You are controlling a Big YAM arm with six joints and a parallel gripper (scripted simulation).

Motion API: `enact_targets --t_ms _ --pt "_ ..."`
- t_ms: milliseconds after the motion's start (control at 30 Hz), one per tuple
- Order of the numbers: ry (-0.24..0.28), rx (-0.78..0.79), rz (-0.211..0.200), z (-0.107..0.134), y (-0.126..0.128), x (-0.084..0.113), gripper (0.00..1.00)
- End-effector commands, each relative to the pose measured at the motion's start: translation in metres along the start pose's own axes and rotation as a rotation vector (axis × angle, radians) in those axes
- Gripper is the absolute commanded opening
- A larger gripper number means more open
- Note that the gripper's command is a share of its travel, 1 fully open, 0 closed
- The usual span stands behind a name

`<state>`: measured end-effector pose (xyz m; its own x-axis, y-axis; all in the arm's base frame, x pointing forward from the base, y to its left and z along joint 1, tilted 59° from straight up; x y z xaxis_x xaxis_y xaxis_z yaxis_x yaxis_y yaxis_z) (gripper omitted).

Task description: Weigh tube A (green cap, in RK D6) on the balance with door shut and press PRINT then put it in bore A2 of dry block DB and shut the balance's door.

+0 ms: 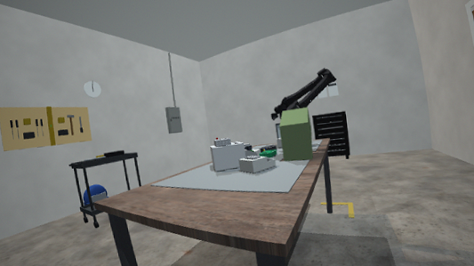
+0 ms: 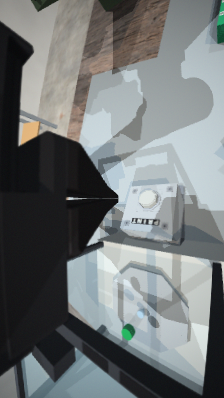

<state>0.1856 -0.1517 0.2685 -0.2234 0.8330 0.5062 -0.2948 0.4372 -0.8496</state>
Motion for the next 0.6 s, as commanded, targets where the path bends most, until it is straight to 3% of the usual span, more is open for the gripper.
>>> enact_targets --t_ms 0,567 --pt "0.001 0.020 -0.002 0.0002 0.0011 -0.0036 0.00" --pt "-0.009 0.008 0.007 -0.0008 -0.0060 0.0019 0.00"
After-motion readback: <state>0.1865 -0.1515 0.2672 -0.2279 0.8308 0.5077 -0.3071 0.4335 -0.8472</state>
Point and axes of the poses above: the point where the finger pads meet when closed, its own x axis back along the fingers, its own y axis across the jaws, z = x × y, the point moved 3 cm from there along x, back along the fingers, and after that the axes turned 1 degree about -x, right-handed, at the moved point
